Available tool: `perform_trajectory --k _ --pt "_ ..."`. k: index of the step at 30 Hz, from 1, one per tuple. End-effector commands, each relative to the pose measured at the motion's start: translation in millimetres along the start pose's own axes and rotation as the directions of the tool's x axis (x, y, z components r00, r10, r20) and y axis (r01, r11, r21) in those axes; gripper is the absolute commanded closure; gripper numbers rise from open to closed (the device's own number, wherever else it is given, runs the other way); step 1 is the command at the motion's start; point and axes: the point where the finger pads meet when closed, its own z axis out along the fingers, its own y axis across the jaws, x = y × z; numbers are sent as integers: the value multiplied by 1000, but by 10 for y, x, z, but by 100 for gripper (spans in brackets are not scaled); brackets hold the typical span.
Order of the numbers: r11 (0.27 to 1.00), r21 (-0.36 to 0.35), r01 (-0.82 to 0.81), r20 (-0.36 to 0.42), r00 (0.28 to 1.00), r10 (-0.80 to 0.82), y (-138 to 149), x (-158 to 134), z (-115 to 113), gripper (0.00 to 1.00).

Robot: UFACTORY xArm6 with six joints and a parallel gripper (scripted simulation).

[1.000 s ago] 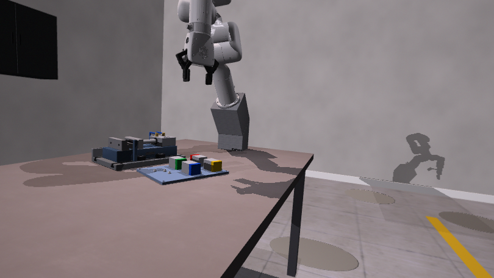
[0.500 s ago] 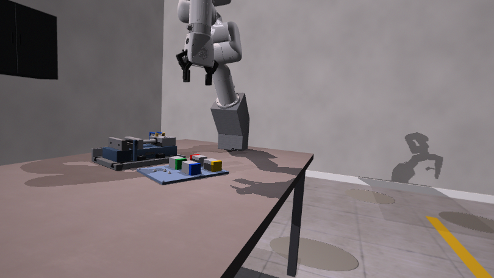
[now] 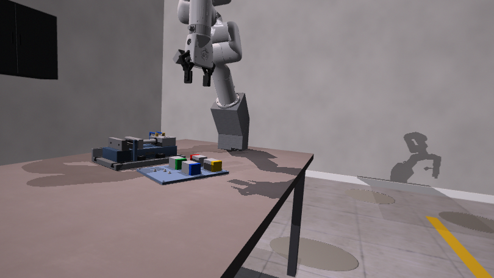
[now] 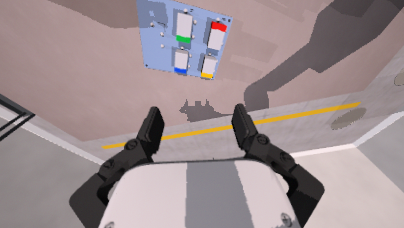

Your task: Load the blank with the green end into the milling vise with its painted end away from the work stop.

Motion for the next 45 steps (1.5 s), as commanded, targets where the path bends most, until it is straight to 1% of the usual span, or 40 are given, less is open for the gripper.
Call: perform_trajectory --k 1,8,16,25,32,36,42,45 --pt "997 3 -71 1 997 71 -11 -5 -17 0" --pt "973 2 -230 2 973 230 -9 -4 -30 0" --pt "970 1 -244 4 970 244 -10 -4 -29 0" --pt "899 0 -438 4 899 438 -10 -4 -27 0" --pt "899 0 -438 4 899 438 -10 -4 -27 0" --pt "860 -2 -511 5 860 511 -10 -4 -26 0" --pt "781 -2 -624 5 781 624 -10 -5 -25 0" --pt "781 -2 -624 5 781 624 -10 -5 -25 0"
